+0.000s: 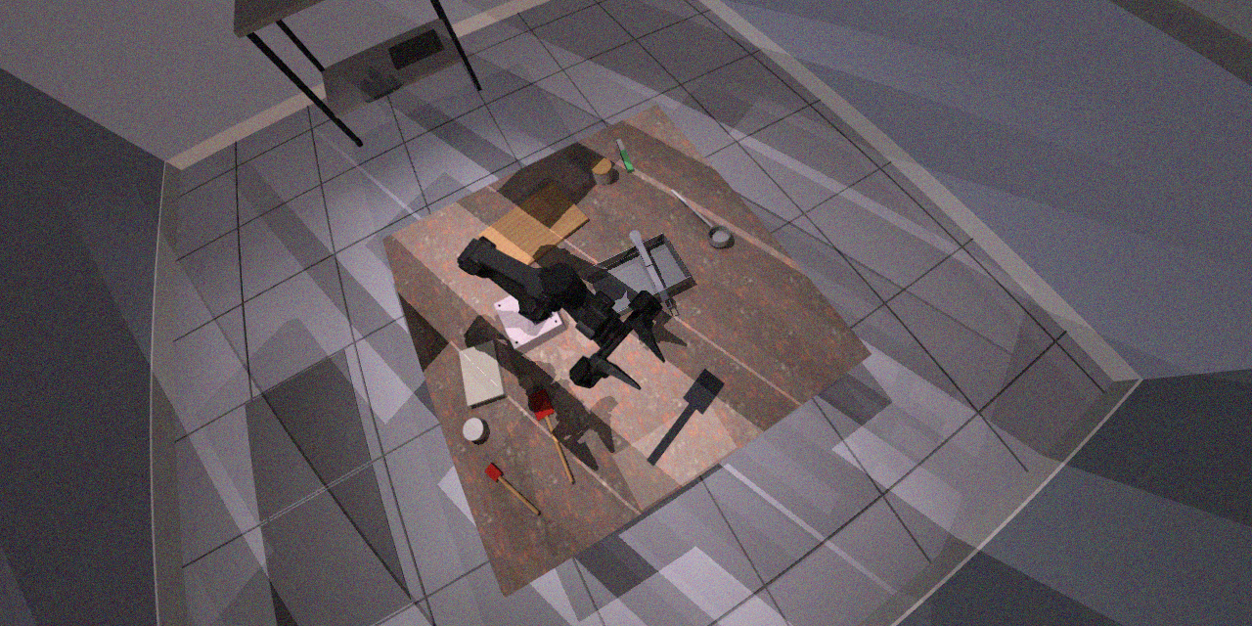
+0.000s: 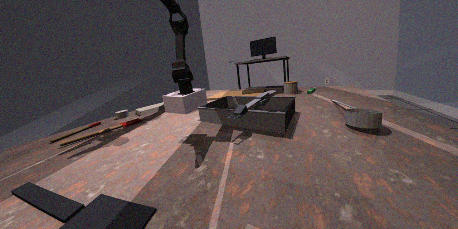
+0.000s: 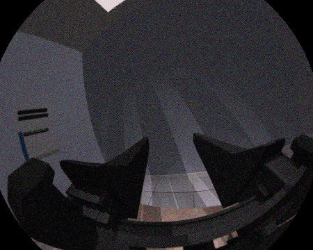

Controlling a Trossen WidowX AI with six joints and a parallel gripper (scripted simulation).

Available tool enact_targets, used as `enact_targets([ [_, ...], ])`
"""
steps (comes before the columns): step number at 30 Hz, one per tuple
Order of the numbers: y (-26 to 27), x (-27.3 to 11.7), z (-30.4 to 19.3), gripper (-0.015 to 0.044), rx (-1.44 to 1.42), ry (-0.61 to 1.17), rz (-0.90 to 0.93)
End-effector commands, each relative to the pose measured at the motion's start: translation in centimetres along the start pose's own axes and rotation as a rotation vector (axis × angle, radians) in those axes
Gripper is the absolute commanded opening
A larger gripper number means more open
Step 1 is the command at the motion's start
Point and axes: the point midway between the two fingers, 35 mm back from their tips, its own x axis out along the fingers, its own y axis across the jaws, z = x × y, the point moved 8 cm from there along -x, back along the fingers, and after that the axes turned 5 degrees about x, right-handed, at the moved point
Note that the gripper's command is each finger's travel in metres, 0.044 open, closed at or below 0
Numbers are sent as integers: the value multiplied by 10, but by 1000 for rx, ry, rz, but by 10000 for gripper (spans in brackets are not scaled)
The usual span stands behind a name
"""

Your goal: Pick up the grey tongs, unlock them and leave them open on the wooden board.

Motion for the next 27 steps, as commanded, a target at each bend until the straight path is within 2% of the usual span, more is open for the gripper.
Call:
enact_targets([
  [1, 23, 0, -53, 260, 137, 183, 78],
  [7, 58, -19, -125, 260, 328, 462, 154],
  [14, 94, -65, -199, 260, 468, 795, 169],
  [20, 114, -122, -257, 260, 572, 1099, 105],
  [27, 121, -201, -310, 260, 613, 1425, -63],
])
